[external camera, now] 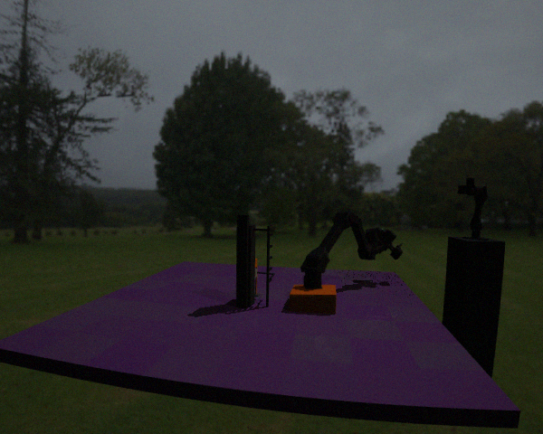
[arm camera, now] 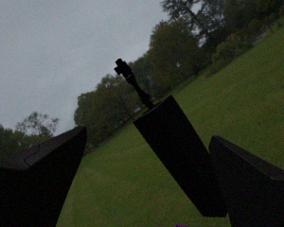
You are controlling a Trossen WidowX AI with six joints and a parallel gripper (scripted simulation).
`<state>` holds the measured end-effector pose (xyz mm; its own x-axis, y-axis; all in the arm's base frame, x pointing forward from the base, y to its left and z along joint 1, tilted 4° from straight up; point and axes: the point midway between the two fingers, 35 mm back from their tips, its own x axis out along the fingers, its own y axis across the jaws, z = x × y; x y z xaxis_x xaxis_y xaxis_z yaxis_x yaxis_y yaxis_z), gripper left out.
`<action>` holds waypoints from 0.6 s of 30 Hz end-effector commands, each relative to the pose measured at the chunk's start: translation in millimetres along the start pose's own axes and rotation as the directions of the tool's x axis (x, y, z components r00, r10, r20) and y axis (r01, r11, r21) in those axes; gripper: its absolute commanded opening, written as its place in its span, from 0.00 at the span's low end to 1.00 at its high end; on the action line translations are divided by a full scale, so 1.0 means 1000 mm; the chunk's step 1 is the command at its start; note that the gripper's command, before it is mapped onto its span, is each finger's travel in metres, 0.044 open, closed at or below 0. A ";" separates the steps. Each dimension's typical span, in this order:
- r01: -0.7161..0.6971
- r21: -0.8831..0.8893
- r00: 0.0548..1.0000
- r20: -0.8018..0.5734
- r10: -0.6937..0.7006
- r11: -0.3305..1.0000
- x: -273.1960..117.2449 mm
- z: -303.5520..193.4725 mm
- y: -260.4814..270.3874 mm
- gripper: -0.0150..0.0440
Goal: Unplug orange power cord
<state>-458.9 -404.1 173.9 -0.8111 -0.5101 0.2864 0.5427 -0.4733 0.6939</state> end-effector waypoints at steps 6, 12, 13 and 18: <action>-0.047 0.074 0.986 -0.158 0.058 0.996 -0.015 -0.047 0.060 0.67; -0.042 0.130 0.935 -0.343 0.085 0.991 -0.046 -0.101 0.122 0.53; -0.040 0.139 0.922 -0.377 0.090 0.990 -0.053 -0.111 0.133 0.53; -0.025 0.169 0.839 -0.532 0.112 0.985 -0.098 -0.152 0.186 0.53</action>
<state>-300.2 -529.9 178.4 -0.5901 -0.8057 0.0515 0.5369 -0.3440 0.7704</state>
